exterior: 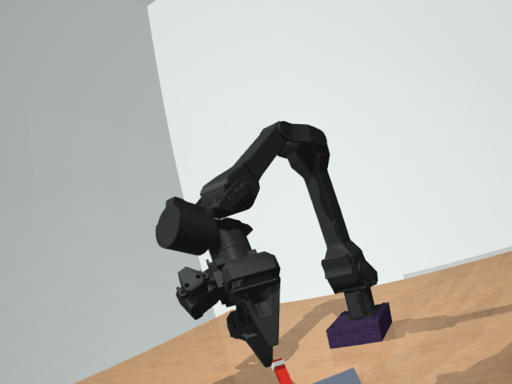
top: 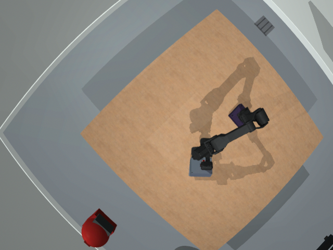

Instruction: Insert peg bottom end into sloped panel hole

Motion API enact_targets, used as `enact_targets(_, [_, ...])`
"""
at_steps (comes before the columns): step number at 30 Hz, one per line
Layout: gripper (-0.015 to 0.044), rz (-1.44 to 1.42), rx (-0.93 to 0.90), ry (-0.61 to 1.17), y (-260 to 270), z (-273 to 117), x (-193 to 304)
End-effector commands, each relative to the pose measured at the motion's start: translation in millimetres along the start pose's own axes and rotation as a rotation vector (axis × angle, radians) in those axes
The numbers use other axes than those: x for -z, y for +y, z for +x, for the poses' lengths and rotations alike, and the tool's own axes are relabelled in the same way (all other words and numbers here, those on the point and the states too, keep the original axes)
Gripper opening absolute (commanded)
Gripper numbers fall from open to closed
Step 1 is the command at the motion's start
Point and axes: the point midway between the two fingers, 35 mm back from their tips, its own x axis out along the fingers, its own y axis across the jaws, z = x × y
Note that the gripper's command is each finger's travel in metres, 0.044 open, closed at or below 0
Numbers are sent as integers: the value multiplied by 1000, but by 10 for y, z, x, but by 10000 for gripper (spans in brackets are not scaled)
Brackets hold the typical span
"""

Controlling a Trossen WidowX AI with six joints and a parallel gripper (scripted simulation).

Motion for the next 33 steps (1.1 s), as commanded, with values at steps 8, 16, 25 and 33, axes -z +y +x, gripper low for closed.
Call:
enact_targets(8, [440,-6,-10,-7,8,-320,-17])
enact_targets(16, [440,-4,-8,-6,-51,-464,-6])
enact_targets(25, [440,-4,-7,-6,-71,-581,-5])
enact_targets(33, [440,-4,-7,-6,-71,-581,-5])
